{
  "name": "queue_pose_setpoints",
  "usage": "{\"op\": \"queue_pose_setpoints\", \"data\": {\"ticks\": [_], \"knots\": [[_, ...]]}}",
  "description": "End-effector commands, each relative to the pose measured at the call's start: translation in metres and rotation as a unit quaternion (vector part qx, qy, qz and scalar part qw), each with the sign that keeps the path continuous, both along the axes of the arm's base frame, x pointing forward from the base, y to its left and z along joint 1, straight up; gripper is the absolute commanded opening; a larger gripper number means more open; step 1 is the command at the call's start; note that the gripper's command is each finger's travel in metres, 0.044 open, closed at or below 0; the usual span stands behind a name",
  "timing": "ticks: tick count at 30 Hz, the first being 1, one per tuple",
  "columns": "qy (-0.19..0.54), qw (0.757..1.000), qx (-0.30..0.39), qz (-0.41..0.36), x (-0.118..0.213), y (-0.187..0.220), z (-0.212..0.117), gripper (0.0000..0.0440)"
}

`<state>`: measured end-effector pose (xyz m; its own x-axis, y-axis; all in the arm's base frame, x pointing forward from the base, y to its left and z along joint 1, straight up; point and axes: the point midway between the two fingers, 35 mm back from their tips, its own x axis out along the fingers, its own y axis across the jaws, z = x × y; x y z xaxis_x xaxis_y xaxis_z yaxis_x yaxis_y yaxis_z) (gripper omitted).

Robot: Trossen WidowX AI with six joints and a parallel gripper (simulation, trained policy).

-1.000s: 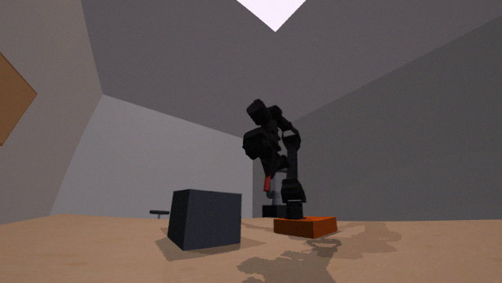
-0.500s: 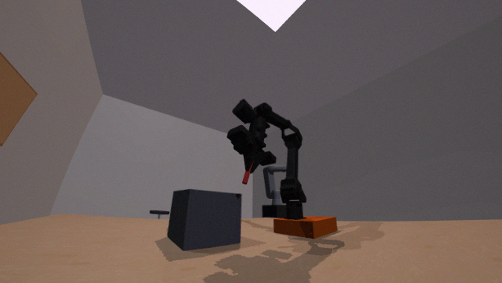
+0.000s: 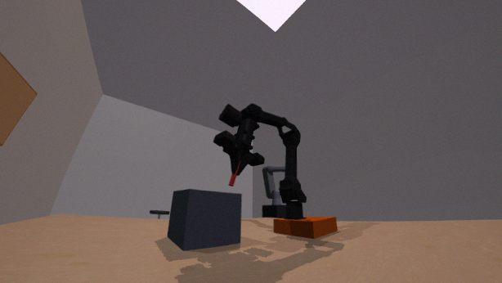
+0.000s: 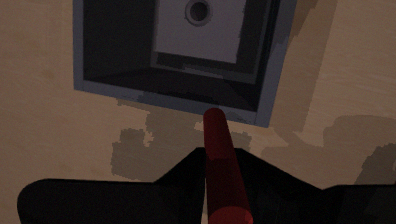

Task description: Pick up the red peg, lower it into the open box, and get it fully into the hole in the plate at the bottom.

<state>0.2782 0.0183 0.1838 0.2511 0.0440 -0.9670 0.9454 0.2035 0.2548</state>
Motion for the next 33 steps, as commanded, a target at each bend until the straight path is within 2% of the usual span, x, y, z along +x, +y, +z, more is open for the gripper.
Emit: {"op": "queue_pose_setpoints", "data": {"ticks": [1, 15, 33], "knots": [[0.004, 1.0, -0.003, -0.003, 0.005, -0.009, 0.0, 0.0], [0.027, 1.0, -0.003, -0.011, 0.024, -0.039, -0.016, 0.0], [0.055, 0.998, 0.007, -0.007, 0.047, -0.064, -0.064, 0.0]]}}
